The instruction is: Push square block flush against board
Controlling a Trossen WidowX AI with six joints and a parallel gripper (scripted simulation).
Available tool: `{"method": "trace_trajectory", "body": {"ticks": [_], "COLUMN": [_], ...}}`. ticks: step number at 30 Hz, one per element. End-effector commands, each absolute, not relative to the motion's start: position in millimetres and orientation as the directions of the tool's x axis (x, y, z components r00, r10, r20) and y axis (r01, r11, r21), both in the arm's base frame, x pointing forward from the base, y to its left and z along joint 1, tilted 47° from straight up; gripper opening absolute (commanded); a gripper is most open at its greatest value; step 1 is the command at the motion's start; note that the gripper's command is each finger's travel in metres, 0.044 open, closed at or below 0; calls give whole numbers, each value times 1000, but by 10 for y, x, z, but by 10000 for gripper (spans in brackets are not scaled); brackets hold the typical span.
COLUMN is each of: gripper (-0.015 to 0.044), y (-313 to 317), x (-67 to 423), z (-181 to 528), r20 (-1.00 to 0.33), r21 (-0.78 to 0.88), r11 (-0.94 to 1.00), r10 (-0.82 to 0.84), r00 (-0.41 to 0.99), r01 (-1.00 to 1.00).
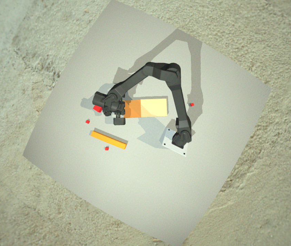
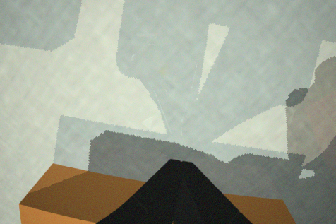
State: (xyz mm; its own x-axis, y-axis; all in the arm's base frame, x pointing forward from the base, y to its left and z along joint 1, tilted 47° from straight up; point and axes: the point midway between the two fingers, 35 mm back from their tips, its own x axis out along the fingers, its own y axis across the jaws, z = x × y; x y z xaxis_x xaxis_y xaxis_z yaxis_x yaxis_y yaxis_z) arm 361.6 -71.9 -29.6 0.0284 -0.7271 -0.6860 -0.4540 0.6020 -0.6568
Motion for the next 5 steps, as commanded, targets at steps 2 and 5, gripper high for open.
{"method": "trace_trajectory", "body": {"ticks": [2, 5], "gripper": [0, 0], "y": [-744, -730], "x": [3604, 3648], "z": [-311, -323], "r20": [-681, -682], "r21": [-654, -654], "r11": [598, 598], "r10": [-732, -732], "r00": [18, 18], "r01": [-462, -462]}}
